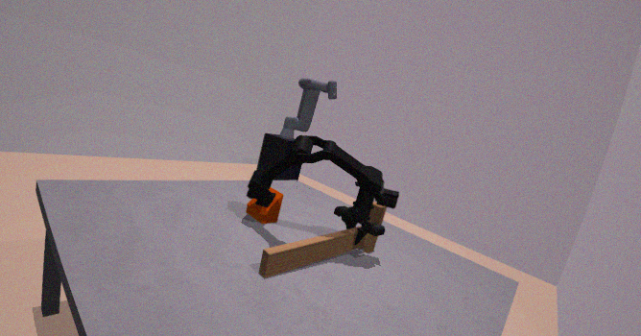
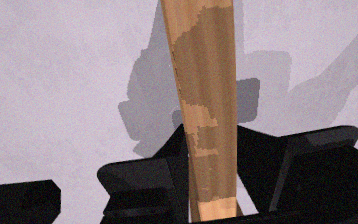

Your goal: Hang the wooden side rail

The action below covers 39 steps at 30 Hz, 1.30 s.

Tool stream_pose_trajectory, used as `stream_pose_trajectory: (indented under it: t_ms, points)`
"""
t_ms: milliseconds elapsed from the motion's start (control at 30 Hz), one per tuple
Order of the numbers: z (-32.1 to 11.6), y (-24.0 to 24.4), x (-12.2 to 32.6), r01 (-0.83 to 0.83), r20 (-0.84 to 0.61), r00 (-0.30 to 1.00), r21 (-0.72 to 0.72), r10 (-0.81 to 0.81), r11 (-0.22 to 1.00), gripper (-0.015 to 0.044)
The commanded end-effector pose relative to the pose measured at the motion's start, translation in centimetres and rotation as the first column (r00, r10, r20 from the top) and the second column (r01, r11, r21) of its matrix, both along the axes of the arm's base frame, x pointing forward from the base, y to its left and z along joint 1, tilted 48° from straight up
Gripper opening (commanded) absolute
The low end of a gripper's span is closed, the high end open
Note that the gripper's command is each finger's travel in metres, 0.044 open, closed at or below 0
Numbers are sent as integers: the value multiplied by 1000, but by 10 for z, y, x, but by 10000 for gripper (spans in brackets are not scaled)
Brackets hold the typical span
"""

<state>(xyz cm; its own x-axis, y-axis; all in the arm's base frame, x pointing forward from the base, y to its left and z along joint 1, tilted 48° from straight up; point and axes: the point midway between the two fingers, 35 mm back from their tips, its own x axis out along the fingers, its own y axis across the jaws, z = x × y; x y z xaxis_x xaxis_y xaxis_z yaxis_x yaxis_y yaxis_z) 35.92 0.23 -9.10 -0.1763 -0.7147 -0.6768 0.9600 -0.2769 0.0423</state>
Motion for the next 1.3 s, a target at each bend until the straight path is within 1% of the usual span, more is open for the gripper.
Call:
stream_pose_trajectory:
  t_ms: [0,1267]
  points:
    - [-1,5,0,-6,5,1000,3,6,1000,0]
    - [-5,2,0,-6,5,1000,2,6,1000,0]
